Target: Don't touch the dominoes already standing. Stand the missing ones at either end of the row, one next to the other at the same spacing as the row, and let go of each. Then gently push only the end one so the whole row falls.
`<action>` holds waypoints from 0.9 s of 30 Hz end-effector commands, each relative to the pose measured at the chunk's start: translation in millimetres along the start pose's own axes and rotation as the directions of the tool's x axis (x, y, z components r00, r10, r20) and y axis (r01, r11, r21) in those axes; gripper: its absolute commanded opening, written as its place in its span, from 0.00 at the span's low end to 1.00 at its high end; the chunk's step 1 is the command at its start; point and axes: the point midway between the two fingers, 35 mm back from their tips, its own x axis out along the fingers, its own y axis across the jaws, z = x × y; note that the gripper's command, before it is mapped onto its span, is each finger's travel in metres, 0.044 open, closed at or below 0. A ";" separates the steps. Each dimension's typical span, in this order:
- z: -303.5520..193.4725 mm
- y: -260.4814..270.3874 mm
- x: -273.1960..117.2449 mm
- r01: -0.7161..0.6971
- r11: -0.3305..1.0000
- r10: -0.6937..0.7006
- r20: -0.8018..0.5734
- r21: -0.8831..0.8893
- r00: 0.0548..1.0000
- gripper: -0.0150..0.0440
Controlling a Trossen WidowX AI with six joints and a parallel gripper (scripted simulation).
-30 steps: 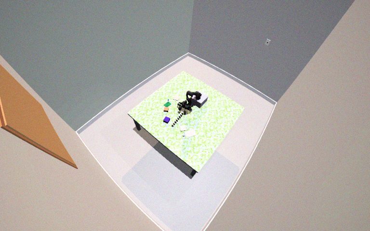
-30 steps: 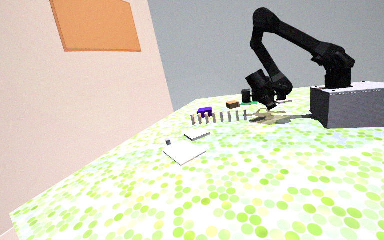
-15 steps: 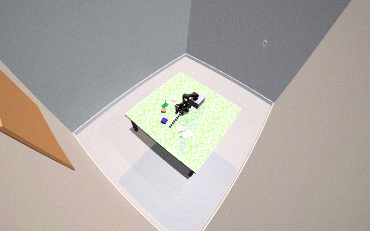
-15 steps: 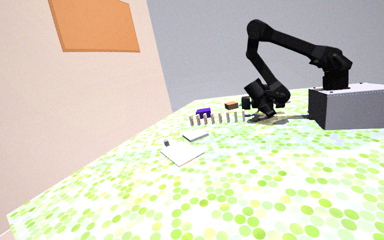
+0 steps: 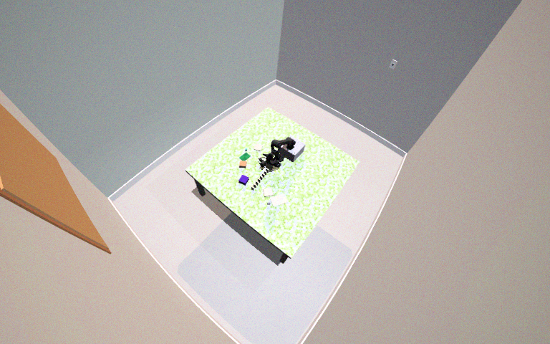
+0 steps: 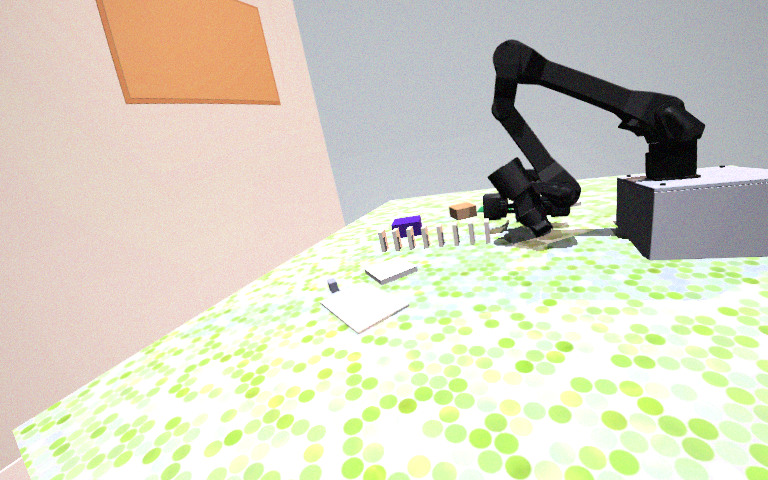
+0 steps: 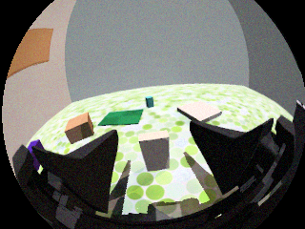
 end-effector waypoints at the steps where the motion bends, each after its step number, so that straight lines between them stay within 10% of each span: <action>1: -1.3 0.0 0.2 -0.002 1.000 0.002 -0.002 0.002 1.000 1.00; 17: 47.1 7.6 -2.4 -0.012 1.000 0.011 -0.021 -0.012 1.000 1.00; 27: 30.8 60.5 55.6 -0.143 0.986 0.083 -0.507 -0.082 0.858 1.00</action>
